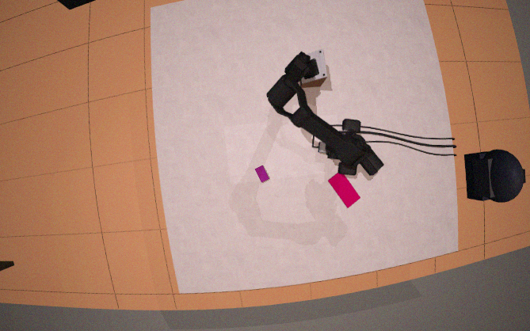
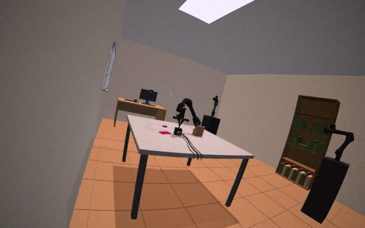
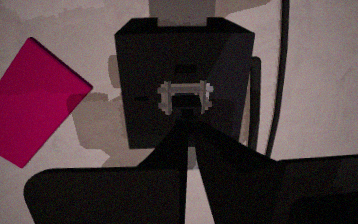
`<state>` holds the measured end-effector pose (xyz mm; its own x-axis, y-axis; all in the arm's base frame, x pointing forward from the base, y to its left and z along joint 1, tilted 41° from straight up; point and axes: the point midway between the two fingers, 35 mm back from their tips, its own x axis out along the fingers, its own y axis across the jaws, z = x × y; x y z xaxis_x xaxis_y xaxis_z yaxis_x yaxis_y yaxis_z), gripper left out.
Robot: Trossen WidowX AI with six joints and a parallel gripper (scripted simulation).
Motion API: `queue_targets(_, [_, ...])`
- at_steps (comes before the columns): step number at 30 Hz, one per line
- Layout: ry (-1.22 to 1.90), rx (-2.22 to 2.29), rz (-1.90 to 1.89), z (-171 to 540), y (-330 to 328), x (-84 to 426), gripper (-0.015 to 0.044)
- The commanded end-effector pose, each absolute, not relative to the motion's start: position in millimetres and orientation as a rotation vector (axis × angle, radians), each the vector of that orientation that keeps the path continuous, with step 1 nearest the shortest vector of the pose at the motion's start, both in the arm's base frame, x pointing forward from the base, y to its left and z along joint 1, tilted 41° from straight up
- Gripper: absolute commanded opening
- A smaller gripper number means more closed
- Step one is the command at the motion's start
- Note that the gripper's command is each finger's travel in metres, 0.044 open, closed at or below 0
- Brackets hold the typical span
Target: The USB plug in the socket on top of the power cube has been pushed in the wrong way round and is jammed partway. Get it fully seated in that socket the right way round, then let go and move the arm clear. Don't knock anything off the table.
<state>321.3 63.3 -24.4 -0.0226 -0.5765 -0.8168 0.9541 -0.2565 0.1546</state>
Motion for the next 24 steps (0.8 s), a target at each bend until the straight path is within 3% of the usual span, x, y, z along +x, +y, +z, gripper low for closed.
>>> queue_targets(1, [0.538,0.962,-1.594,-25.2,61.0,321.6,0.0])
queue_targets(16, [0.538,0.962,-1.594,-25.2,61.0,321.6,0.0])
queue_targets(20, [0.539,0.968,-1.593,-24.5,63.3,321.3,0.0095])
queue_targets(24, [0.539,0.968,-1.593,-24.5,63.3,321.3,0.0095])
